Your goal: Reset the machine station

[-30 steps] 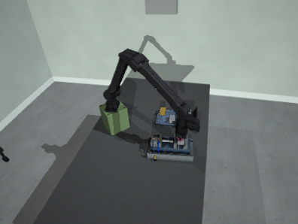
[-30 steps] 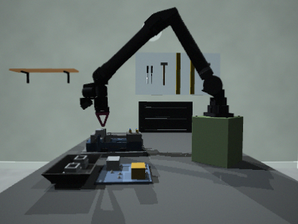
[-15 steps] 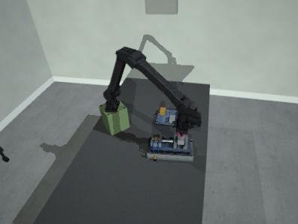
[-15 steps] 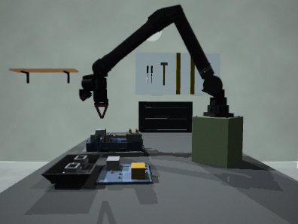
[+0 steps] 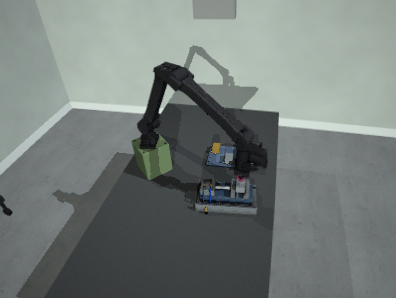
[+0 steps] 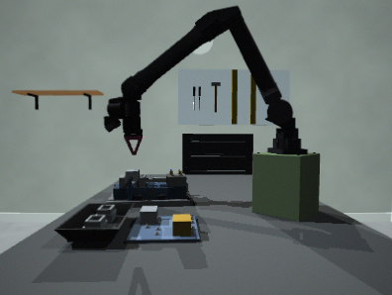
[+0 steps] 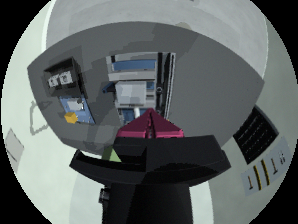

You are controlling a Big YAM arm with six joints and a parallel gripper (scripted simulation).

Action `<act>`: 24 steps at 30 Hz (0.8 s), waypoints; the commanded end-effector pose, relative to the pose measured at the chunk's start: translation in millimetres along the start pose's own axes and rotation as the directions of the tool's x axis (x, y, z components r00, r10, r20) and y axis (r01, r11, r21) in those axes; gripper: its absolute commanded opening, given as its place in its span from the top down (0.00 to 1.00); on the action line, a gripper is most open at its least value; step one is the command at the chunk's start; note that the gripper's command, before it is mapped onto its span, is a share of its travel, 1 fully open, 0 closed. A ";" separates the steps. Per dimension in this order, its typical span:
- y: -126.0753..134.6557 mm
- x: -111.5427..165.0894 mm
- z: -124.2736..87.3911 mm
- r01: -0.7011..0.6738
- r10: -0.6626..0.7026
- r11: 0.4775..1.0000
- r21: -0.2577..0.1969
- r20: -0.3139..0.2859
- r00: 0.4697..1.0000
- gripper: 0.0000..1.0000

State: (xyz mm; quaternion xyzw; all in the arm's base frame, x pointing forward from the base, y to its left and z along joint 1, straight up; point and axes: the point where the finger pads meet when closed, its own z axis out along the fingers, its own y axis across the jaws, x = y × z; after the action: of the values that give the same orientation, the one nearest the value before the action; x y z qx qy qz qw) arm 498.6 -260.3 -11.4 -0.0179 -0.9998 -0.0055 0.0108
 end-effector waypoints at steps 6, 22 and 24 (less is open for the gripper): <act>-12.5 -21.0 -38.7 -0.008 0.005 0.999 0.034 0.080 0.997 1.00; 21.0 7.5 -23.7 -0.596 0.596 0.803 -0.016 0.036 0.802 1.00; 26.2 12.2 -22.9 -0.669 0.670 0.743 -0.020 0.024 0.742 1.00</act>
State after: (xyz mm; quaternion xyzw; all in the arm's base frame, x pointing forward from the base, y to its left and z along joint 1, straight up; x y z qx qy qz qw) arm 476.6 -240.9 -15.0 -0.2669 -0.9633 -0.0160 0.0233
